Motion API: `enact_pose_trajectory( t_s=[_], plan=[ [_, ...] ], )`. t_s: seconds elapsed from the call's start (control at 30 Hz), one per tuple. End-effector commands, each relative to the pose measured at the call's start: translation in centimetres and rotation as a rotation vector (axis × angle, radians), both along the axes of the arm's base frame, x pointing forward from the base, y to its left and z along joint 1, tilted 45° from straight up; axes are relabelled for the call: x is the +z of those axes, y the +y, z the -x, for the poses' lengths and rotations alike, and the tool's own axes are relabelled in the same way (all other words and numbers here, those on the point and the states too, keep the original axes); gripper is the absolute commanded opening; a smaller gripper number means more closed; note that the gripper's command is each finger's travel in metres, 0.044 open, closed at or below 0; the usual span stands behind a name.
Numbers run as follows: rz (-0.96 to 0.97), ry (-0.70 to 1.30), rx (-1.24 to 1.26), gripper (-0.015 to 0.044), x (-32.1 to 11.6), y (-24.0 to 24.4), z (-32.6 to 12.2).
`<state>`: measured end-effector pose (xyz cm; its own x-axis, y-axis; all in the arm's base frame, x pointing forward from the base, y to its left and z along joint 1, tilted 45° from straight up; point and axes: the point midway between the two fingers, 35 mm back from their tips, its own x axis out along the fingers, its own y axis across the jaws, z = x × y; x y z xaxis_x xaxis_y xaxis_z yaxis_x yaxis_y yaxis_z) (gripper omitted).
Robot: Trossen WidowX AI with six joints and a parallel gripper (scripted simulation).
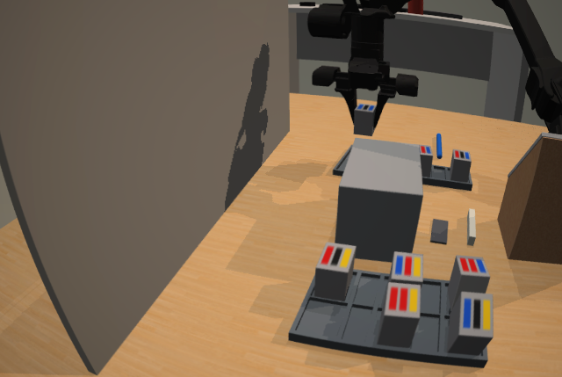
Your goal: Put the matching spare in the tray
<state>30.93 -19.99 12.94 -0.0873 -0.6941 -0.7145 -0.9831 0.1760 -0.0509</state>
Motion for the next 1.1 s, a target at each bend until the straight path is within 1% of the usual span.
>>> enact_pose_trajectory(
  t_s=[0.0,1.07],
  plan=[
    [-0.006,0.007,0.009,0.0000,-0.5,-0.1,0.1],
    [0.001,0.009,0.009,0.0000,-2.6,-2.3,0.8]
  ],
)
